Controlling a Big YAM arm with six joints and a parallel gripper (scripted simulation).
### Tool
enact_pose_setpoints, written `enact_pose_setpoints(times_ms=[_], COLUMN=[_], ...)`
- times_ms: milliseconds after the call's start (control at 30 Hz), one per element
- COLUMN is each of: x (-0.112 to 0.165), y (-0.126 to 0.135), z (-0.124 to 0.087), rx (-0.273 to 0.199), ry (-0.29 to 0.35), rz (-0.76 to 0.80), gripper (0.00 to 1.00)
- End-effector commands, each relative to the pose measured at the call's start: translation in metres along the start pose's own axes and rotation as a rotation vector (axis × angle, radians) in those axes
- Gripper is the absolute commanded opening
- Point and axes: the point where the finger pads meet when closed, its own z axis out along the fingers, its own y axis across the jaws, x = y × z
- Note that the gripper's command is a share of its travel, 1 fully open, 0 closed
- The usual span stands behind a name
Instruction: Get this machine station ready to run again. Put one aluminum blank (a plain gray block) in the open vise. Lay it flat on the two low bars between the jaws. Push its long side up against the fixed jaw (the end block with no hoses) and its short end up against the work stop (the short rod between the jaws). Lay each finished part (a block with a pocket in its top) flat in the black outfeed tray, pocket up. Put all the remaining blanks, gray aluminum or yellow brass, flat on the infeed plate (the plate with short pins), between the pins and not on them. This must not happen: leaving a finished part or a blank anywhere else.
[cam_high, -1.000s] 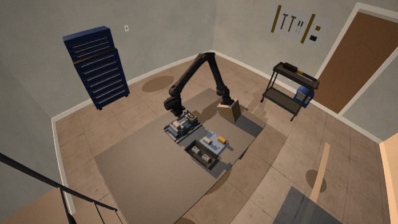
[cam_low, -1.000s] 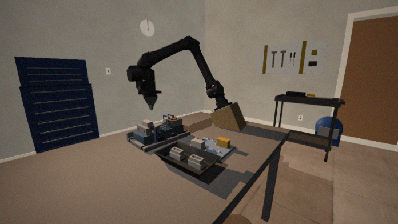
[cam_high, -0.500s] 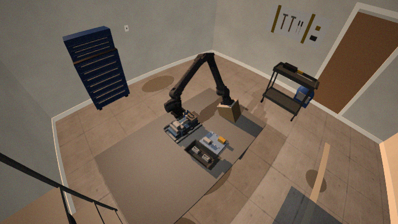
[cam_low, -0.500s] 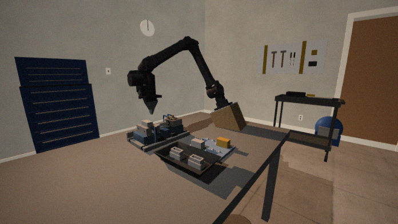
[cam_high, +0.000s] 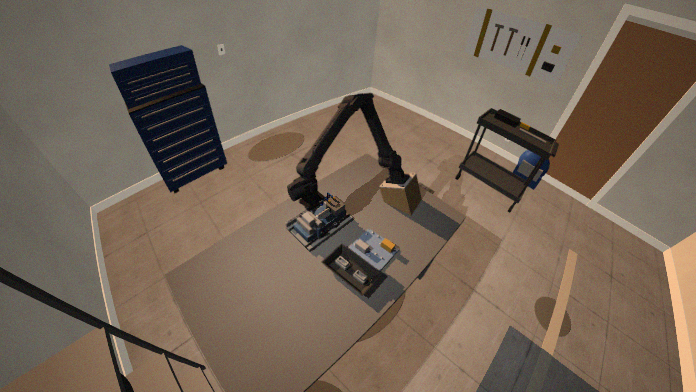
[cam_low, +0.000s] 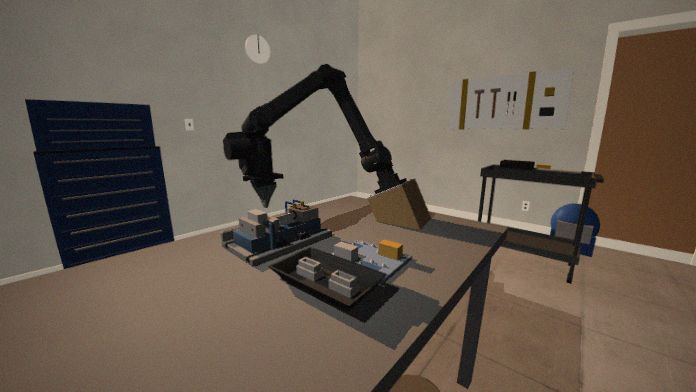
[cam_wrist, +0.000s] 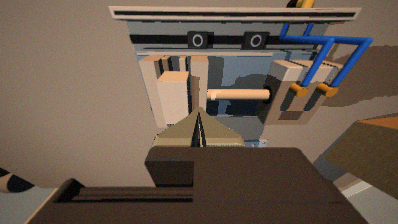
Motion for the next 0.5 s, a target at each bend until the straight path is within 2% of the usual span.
enact_pose_setpoints(times_ms=[0, 300, 467], x=[-0.0089, -0.0074, -0.012], y=[0.0015, 0.0021, 0.0041], z=[0.0052, 0.0127, 0.0043], rx=[-0.007, 0.0, -0.016], ry=[0.0, 0.0, -0.002], rz=[0.011, 0.01, 0.021], gripper=[0.0, 0.0, 0.0])
